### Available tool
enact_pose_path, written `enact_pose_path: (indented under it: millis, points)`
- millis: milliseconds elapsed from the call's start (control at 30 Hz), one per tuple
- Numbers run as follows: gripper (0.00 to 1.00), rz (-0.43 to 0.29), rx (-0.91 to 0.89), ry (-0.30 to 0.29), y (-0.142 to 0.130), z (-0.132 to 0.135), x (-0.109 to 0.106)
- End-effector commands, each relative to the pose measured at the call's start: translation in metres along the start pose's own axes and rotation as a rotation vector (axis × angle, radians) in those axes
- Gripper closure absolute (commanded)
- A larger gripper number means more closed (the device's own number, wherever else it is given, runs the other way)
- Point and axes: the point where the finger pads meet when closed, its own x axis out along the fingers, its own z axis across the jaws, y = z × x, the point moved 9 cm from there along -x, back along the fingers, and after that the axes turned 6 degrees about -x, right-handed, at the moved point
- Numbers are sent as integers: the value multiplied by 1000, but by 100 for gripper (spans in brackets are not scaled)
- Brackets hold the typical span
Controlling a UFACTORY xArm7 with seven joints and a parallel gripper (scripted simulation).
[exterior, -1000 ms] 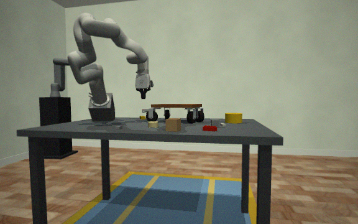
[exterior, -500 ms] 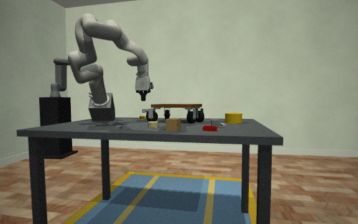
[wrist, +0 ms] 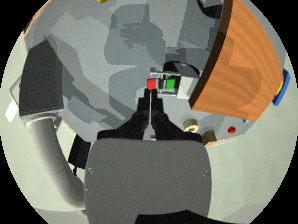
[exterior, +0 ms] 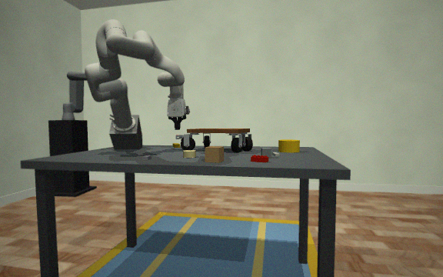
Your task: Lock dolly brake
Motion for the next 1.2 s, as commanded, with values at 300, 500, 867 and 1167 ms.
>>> enact_pose_path:
  millis: [300,500,867,1167]
  points:
    - [100,-17,-1,2,2,1,20]
    - [100,-17,-1,2,2,1,26]
    - [100,-17,-1,2,2,1,29]
    - [100,-17,-1,2,2,1,29]
